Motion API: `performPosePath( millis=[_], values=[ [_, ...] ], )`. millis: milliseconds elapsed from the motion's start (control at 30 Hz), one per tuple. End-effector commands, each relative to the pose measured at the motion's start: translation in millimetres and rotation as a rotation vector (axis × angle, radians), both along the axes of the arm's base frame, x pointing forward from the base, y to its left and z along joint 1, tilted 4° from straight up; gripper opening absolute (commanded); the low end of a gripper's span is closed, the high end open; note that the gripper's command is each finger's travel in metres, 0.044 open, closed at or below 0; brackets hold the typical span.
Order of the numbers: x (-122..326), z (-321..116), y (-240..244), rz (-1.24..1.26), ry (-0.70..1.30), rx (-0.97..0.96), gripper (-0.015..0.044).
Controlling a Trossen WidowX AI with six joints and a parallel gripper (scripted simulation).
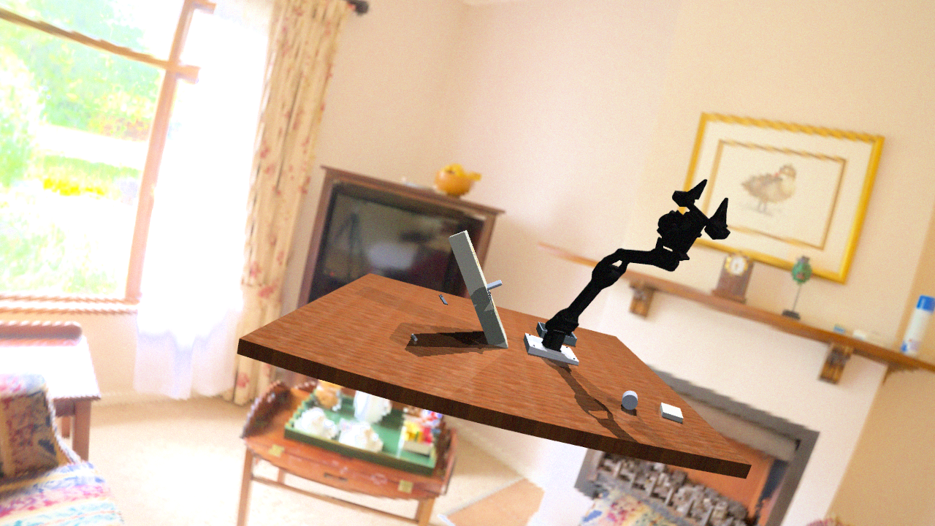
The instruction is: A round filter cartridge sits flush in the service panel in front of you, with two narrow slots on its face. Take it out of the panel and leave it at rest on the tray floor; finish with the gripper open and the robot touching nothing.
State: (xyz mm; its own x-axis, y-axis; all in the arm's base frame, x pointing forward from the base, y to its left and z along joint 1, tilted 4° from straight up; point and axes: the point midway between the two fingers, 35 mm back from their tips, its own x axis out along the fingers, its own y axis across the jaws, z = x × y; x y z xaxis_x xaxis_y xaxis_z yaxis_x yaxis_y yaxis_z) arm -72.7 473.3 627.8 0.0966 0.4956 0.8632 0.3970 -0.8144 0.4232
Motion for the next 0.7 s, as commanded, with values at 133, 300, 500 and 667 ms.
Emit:
performPosePath(
  millis=[133,300,500,667],
  values=[
    [36.7,2.8,-1.6,-0.139,-0.035,-0.034,0.0269],
    [78.4,1.5,-1.0,-0.303,-0.092,-0.107,0.0138],
    [172.0,-15.4,-4.9,-0.654,-0.247,-0.346,0.0107],
    [250.7,-37.2,-28.3,-0.927,-0.374,-0.578,0.0107]
  ],
)
